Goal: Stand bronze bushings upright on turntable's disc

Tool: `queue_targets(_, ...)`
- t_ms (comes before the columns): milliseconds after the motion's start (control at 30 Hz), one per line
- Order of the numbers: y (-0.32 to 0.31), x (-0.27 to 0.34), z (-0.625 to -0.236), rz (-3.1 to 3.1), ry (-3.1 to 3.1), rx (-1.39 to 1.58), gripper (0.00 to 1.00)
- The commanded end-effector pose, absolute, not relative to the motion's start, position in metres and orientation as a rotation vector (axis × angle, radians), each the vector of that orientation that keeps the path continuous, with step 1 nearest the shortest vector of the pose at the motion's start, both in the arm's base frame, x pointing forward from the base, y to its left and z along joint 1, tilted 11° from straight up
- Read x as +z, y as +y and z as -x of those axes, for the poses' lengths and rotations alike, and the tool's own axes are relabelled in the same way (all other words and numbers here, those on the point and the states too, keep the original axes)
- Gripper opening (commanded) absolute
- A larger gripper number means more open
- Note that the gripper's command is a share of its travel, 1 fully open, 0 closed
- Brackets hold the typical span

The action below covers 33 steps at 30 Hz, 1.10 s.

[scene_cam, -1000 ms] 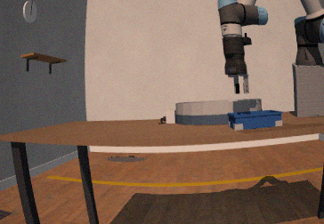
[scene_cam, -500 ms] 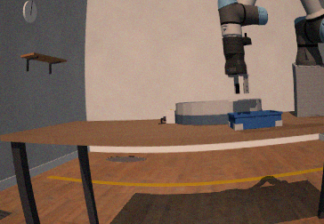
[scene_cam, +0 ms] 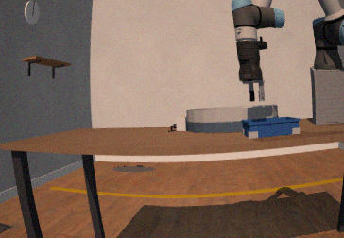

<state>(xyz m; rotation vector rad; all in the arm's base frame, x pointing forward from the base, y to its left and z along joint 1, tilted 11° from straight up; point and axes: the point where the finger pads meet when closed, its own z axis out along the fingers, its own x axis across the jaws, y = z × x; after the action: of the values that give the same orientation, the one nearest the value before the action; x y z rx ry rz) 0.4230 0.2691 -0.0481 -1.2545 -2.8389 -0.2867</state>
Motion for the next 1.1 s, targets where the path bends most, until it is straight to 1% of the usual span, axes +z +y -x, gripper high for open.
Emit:
queue_targets(0, 0.274, -0.067, -0.425, 1.253, -2.842, -0.289, 0.76)
queue_targets(300, 0.281, -0.103, -0.428, 1.253, -2.843, -0.290, 0.76)
queue_targets(1067, 0.280, -0.106, -0.427, 1.254, -2.842, -0.290, 0.76)
